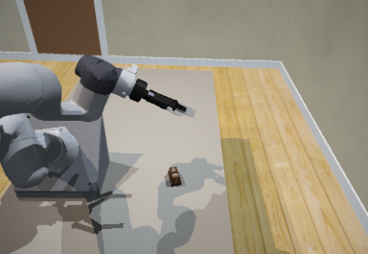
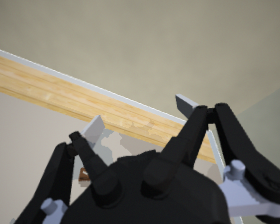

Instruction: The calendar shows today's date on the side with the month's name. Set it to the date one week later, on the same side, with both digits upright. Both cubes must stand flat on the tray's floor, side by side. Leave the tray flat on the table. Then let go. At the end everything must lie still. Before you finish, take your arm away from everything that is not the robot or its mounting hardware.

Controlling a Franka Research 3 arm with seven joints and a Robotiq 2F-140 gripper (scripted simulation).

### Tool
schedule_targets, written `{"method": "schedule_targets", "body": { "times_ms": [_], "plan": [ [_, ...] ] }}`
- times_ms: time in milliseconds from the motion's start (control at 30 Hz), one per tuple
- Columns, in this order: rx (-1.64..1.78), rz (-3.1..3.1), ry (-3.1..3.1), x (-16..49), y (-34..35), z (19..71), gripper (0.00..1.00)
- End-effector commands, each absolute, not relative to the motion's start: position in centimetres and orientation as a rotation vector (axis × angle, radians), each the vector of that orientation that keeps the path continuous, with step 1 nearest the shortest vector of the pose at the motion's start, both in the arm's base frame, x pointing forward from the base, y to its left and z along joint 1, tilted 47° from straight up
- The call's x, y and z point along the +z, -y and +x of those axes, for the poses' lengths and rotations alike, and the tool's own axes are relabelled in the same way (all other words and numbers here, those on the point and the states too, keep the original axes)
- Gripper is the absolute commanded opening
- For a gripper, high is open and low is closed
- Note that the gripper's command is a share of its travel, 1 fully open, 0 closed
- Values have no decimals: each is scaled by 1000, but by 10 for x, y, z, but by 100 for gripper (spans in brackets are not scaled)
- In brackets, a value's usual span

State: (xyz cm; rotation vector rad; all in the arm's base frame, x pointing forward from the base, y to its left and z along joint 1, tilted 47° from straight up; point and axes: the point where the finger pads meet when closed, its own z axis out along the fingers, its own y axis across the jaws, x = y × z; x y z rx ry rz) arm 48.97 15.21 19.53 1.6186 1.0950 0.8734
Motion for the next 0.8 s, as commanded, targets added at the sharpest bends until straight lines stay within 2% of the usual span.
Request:
{"method": "schedule_targets", "body": {
  "times_ms": [0,567,767],
  "plan": [
    [874,1619,-1095,195,-152,490,100],
    [871,1621,-1093,195,-152,490,100],
    [640,1821,-924,154,-105,499,100]
  ]
}}
